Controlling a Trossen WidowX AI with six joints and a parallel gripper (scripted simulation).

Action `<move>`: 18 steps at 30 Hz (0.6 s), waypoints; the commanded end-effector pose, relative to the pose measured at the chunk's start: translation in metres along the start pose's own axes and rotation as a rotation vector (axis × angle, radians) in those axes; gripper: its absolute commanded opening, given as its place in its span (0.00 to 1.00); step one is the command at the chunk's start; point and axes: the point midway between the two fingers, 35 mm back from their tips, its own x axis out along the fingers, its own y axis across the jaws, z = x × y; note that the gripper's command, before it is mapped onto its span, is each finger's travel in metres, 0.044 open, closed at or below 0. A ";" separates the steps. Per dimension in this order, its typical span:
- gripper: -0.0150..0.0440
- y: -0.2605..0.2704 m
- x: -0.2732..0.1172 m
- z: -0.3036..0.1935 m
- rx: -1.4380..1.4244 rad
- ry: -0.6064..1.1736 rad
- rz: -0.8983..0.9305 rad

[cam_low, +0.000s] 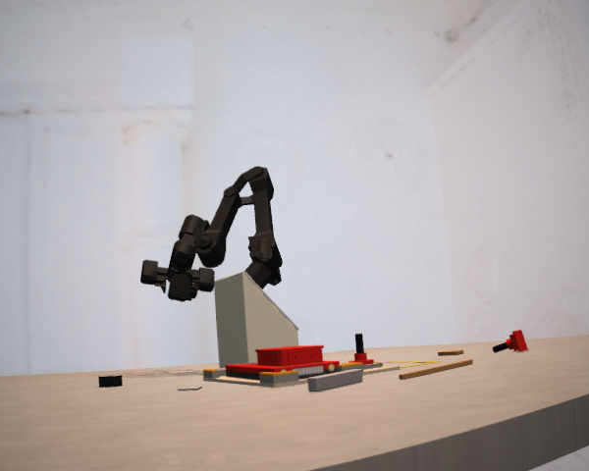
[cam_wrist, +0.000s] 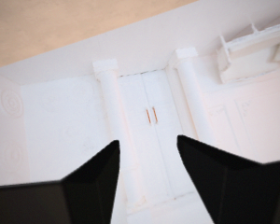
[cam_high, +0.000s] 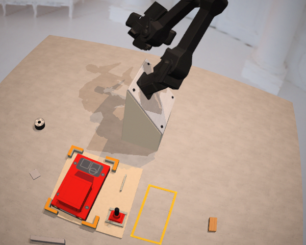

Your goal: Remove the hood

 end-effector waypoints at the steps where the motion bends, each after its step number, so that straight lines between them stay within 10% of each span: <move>1: 0.67 -0.001 0.000 0.000 -0.009 0.001 -0.004; 8: 0.98 -0.053 -0.019 -0.008 -0.343 0.070 -0.197; 18: 1.00 -0.143 -0.080 -0.011 -0.883 0.293 -0.509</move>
